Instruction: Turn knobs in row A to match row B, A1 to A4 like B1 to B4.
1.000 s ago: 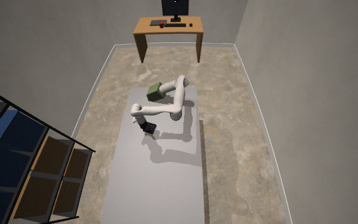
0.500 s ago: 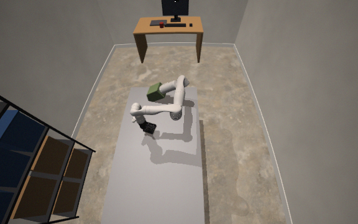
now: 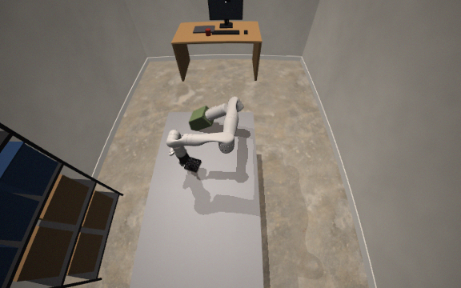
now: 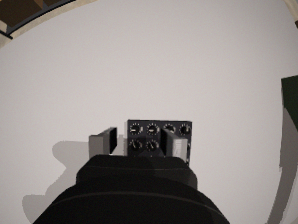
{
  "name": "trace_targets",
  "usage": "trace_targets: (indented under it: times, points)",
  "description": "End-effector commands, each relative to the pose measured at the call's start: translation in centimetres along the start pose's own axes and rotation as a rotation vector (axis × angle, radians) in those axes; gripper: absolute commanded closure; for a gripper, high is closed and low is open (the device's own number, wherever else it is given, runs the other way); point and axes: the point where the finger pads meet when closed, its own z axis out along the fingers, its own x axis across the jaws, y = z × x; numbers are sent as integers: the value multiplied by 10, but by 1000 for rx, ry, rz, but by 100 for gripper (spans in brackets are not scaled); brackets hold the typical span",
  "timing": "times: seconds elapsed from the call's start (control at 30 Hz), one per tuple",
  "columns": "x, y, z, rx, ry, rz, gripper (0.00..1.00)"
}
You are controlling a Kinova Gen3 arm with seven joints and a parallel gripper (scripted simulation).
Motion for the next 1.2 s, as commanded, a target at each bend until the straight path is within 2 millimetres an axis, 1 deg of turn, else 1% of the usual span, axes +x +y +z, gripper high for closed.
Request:
trace_targets:
  times: [0.0,0.17,0.3,0.37,0.47,0.57,1.17]
  points:
    - [-4,-1,-22,3,-17,-3,0]
    - [-4,-1,-57,3,-17,-3,0]
    - [-4,-1,-79,3,-17,-3,0]
    - [-4,-1,-79,3,-17,-3,0]
    - [-3,-1,-88,3,-17,-3,0]
    - [-3,-1,-92,3,-17,-3,0]
    - [-3,-1,-92,3,-17,-3,0]
